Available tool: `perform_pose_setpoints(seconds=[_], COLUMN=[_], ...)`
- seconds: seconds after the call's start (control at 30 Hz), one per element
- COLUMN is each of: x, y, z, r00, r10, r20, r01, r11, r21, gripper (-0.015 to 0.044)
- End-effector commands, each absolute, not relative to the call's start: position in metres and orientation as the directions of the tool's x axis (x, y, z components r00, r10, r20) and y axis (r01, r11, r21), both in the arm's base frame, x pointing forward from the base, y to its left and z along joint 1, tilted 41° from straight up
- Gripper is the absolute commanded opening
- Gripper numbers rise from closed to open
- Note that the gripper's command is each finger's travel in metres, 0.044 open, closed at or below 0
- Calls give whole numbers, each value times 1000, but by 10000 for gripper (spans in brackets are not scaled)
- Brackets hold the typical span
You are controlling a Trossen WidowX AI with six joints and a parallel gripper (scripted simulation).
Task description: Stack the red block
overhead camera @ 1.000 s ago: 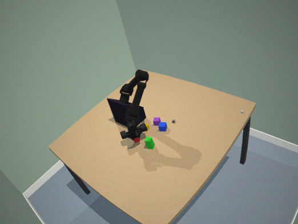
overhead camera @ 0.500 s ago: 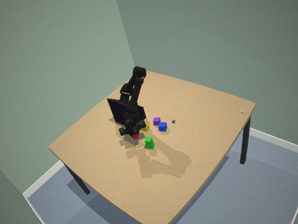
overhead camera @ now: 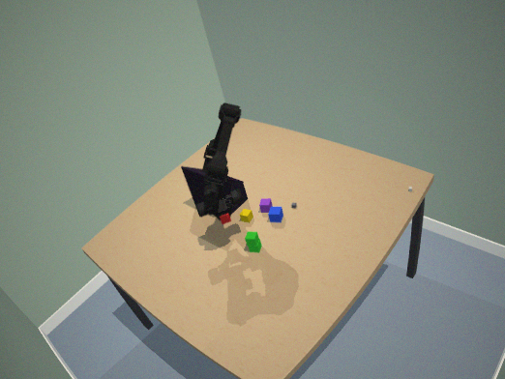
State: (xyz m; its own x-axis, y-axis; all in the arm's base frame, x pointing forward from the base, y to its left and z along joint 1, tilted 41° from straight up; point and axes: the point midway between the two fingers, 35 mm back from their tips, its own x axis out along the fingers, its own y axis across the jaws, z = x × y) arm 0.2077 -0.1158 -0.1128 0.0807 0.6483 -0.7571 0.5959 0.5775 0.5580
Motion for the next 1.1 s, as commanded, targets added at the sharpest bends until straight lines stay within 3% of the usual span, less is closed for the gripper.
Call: perform_pose_setpoints(seconds=[0.0,0.23,1.07], x=[206,210,315], y=[-124,-125,-141], z=[-104,-104,-104], r00=[76,77,81], r10=[645,645,643], r20=[-760,-760,-761], r01=[591,591,589], r11=[585,585,585], r21=[556,555,557], gripper=[0,0,0])
